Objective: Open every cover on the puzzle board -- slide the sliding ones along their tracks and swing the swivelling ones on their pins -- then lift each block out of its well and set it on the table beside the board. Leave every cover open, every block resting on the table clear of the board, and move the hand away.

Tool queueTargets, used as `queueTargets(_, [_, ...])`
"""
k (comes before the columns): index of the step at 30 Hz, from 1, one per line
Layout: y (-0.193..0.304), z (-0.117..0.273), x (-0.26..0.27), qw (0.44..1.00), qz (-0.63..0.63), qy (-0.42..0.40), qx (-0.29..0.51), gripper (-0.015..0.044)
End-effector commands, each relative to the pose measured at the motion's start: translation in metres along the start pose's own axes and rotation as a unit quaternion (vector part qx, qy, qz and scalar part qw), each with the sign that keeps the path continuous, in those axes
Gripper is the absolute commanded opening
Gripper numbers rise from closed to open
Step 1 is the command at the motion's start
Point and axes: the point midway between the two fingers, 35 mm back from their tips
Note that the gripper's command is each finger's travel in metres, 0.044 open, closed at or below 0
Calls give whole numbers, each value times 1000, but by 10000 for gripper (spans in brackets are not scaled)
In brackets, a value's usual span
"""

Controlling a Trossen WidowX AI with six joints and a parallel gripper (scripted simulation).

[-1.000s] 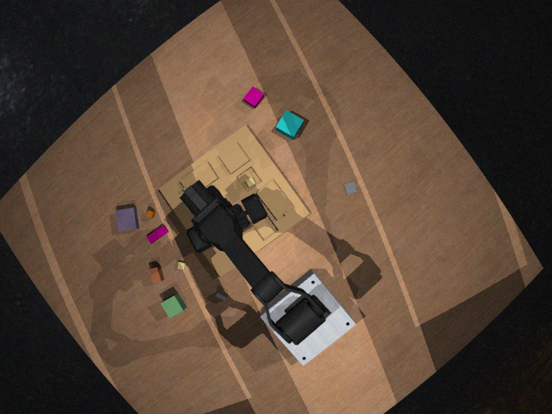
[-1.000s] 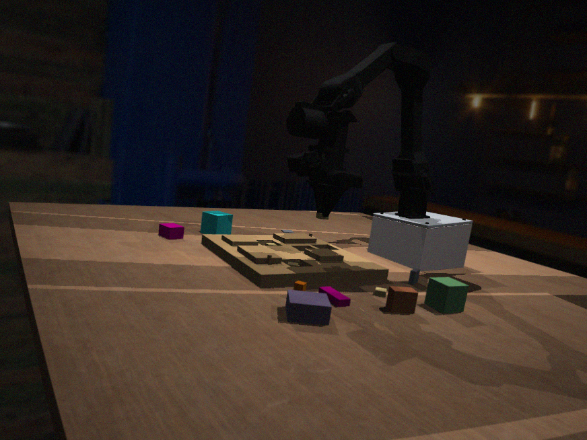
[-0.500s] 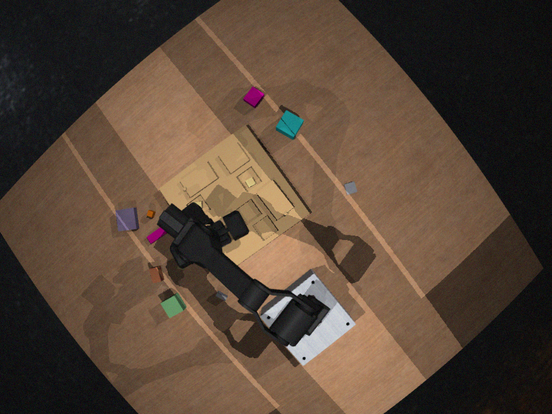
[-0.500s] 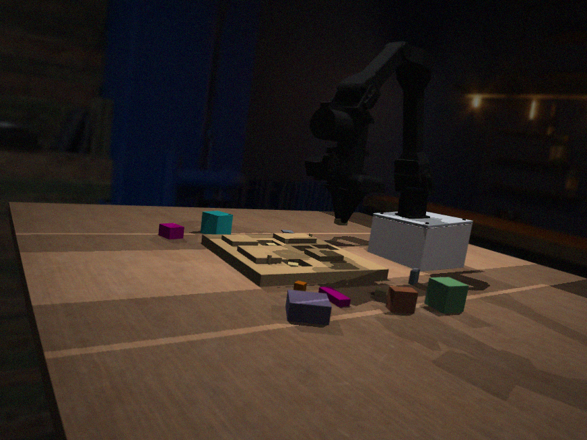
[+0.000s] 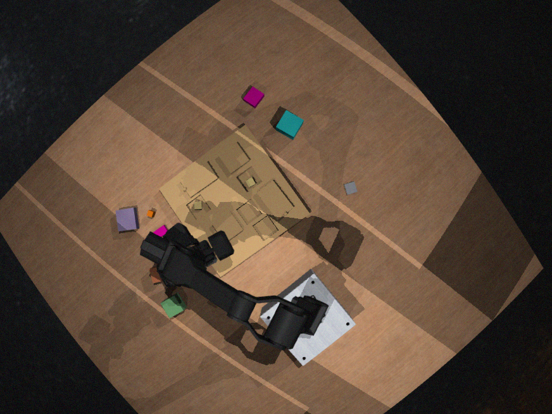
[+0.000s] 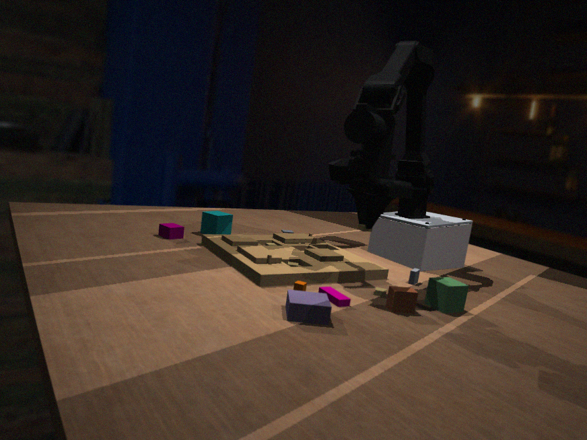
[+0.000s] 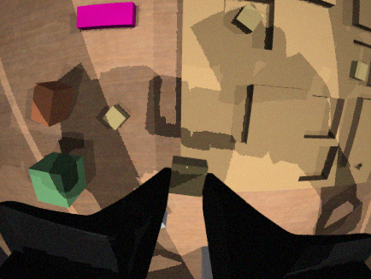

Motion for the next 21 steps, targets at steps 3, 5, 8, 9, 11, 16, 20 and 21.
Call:
queueTargets(3, [15,2,17,1000,-1,-1,-2,80])
queueTargets(5, [21,2,22,1000,-1,-1,-2,80])
queueTargets(8, [30,2,30,1000,-1,-1,-2,80])
queueTargets(9, [33,2,32,1000,-1,-2,-2,80])
queueTargets(11, [40,2,37,1000,-1,-2,-2,80])
queueTargets(16, [56,2,48,1000,-1,-2,-2,80])
queueTargets(20, [70,3,57,1000,-1,-3,-2,80])
queueTargets(21, [73,3,58,1000,-1,-3,-2,80])
Point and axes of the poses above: the point midway between the two fingers, 35 mm back from their tips, its own z axis back along the fingers, its own x axis across the jaws, y = z × x, and after that the axes turned 13 degrees about -z, right-handed
